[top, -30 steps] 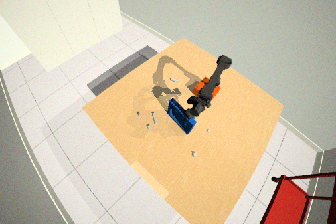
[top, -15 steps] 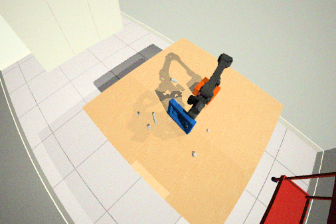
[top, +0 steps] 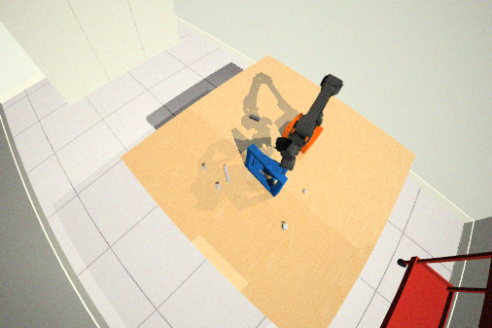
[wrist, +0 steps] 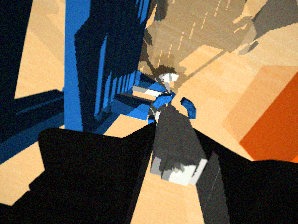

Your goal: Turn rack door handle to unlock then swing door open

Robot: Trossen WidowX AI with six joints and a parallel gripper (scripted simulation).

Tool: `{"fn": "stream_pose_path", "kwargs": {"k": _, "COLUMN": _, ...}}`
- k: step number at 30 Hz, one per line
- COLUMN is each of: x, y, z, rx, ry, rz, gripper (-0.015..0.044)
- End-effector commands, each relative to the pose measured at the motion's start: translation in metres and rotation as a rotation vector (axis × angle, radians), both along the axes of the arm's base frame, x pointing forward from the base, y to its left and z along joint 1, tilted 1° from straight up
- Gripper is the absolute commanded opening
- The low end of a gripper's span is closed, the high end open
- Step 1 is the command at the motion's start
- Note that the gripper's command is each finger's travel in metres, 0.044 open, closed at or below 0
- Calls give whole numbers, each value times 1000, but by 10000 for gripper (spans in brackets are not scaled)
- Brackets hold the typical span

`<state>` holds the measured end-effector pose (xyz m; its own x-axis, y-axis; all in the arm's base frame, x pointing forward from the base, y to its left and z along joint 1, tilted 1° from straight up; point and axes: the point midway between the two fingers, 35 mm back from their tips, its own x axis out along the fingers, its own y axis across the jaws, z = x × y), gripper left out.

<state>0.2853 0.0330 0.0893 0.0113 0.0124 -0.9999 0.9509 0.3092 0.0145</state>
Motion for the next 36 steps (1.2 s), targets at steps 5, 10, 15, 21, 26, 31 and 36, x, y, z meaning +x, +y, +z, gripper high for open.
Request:
{"fn": "stream_pose_path", "kwargs": {"k": 5, "x": -13, "y": -10, "z": -1, "rx": -6, "ry": -8, "rz": 142, "gripper": 25}}
{"fn": "stream_pose_path", "kwargs": {"k": 10, "x": -22, "y": -17, "z": -1, "rx": -8, "ry": -8, "rz": 219, "gripper": 25}}
{"fn": "stream_pose_path", "kwargs": {"k": 15, "x": -30, "y": -25, "z": -1, "rx": -10, "ry": -8, "rz": 294, "gripper": 25}}
{"fn": "stream_pose_path", "kwargs": {"k": 21, "x": -39, "y": -35, "z": -2, "rx": -12, "ry": -8, "rz": 383, "gripper": 25}}
{"fn": "stream_pose_path", "kwargs": {"k": 26, "x": -45, "y": -43, "z": -2, "rx": -14, "ry": -8, "rz": 454, "gripper": 25}}
{"fn": "stream_pose_path", "kwargs": {"k": 31, "x": -50, "y": -52, "z": -2, "rx": -15, "ry": -7, "rz": 519, "gripper": 25}}
{"fn": "stream_pose_path", "kwargs": {"k": 36, "x": -55, "y": -61, "z": -2, "rx": -17, "ry": -7, "rz": 584, "gripper": 25}}
